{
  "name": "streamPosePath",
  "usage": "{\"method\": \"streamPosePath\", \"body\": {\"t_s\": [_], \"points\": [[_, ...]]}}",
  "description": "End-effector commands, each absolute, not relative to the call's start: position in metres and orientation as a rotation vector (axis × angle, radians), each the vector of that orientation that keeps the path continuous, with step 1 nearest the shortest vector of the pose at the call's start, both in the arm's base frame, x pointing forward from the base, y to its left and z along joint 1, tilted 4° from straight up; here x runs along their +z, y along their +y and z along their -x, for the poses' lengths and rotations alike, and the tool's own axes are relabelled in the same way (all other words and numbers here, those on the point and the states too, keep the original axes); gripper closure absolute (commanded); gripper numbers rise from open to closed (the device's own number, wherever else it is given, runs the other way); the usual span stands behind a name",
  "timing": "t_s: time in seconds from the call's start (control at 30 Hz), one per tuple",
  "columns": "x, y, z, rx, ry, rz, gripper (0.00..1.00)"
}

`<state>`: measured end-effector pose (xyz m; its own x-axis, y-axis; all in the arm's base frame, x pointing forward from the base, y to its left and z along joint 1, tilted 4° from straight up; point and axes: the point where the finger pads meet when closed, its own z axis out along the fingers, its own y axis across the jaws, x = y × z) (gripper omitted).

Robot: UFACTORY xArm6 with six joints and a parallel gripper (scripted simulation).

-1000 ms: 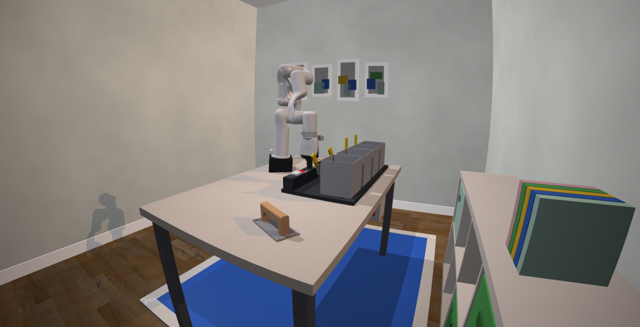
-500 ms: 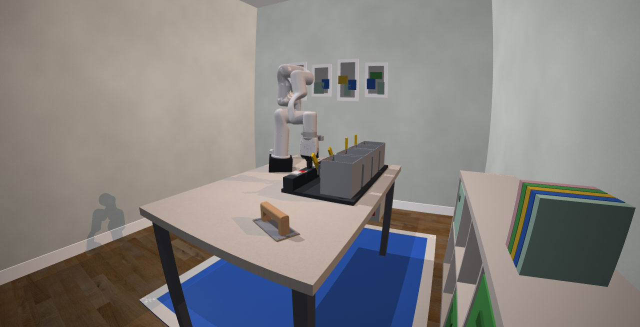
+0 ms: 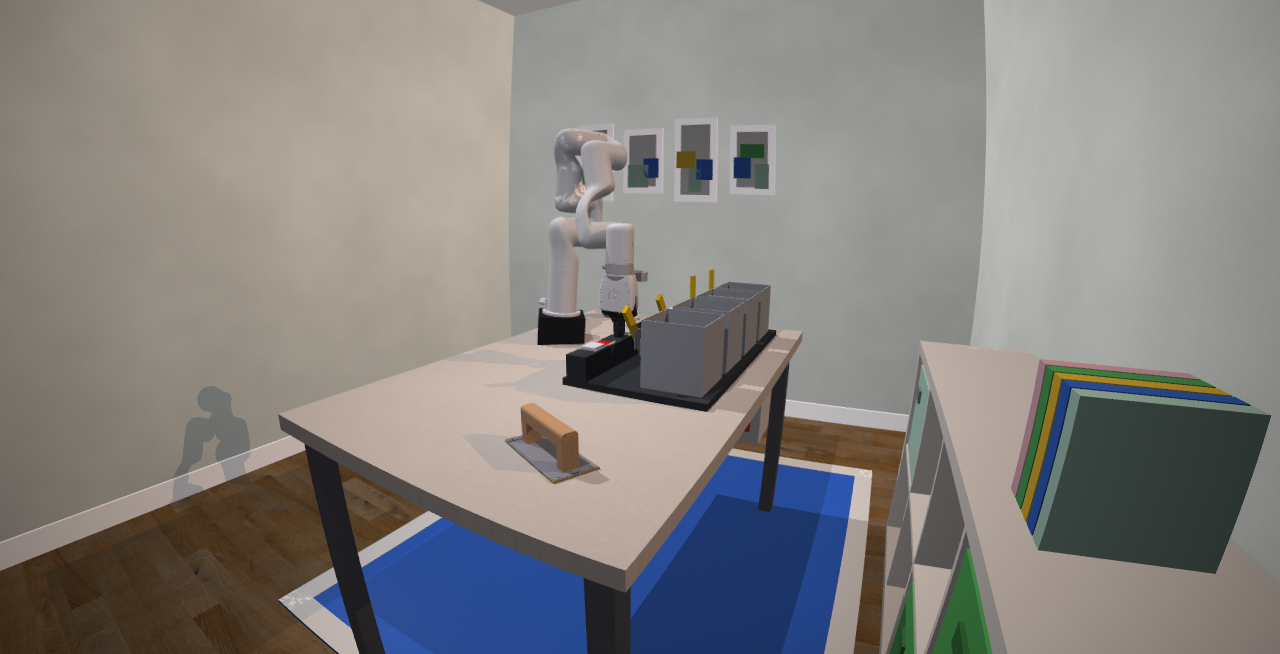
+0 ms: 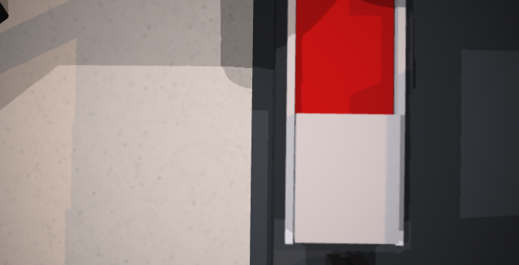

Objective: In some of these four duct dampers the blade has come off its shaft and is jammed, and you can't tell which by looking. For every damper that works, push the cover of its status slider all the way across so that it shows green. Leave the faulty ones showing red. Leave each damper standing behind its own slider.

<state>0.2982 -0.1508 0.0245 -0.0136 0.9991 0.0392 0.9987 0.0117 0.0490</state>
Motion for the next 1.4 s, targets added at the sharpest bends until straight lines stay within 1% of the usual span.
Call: {"method": "streamPosePath", "body": {"t_s": [0.0,1.37], "points": [[0.025,-0.151,-0.299,0.099,2.227,-2.199,1.00],[0.026,-0.140,-0.299,0.099,2.227,-2.199,1.00]]}}
